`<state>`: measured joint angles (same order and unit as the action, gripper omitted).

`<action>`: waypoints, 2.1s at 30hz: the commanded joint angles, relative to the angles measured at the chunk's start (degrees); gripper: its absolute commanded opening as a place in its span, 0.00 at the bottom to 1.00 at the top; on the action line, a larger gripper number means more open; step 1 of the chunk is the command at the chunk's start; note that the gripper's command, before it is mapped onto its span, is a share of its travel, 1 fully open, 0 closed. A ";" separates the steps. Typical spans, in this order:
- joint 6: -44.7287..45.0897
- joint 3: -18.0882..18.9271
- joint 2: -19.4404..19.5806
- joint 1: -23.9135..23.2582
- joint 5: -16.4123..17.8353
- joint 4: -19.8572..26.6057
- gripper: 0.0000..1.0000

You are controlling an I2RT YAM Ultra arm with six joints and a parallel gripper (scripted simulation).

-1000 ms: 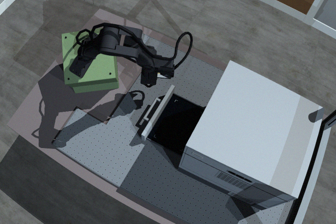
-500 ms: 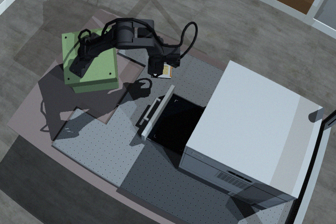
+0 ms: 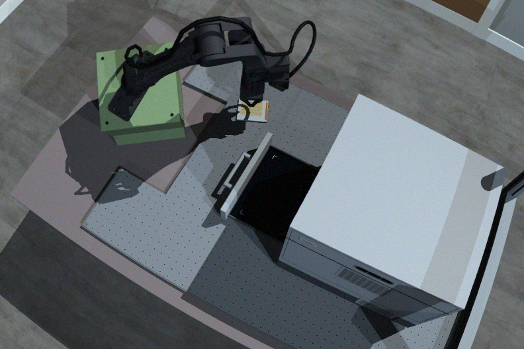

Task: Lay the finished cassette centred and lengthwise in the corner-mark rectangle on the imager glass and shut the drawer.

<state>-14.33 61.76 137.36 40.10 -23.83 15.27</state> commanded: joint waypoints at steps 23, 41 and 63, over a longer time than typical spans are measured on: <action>-3.37 4.42 0.55 1.90 -0.17 3.08 0.35; -3.37 4.42 0.55 1.90 -0.17 3.09 1.00; -3.33 4.42 0.55 1.90 -0.17 3.09 1.00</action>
<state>-17.39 64.23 139.24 41.15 -23.81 17.56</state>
